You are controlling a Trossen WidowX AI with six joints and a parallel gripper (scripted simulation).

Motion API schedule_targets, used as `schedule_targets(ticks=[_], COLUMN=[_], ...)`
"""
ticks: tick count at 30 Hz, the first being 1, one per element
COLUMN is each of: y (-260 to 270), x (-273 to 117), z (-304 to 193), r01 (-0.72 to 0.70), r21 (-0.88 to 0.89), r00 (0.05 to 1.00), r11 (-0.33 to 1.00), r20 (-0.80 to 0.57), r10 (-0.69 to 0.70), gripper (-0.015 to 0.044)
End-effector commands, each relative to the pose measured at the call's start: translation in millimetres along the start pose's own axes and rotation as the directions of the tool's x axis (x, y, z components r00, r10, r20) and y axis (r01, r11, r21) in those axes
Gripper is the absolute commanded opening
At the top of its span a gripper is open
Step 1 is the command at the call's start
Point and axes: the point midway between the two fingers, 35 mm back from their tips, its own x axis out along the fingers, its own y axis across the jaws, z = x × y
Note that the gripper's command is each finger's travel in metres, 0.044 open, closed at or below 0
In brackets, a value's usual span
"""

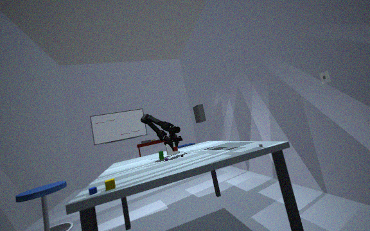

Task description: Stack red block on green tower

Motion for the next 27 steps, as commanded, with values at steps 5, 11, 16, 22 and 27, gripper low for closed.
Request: schedule_targets(ticks=[5,11,16,22,27], y=[-0.8,-0.7,-0.7,-3.3,-26.1], x=[-37.3,-64.6,-73.5,-73.7,-74.7], z=[1.1,1.1,0.7,0.5,-6.2], r01=[-0.004,-0.005,-0.005,-0.006,-0.012], r21=[0.009,0.009,0.009,0.009,0.005], r00=[1.000,1.000,1.000,1.000,1.000], r11=[1.000,1.000,1.000,1.000,1.000], r20=[0.009,0.009,0.009,0.010,0.014], r10=[0.004,0.005,0.005,0.006,0.012], gripper=[0.0000,0.0000,0.0000,0.0000,0.0000])
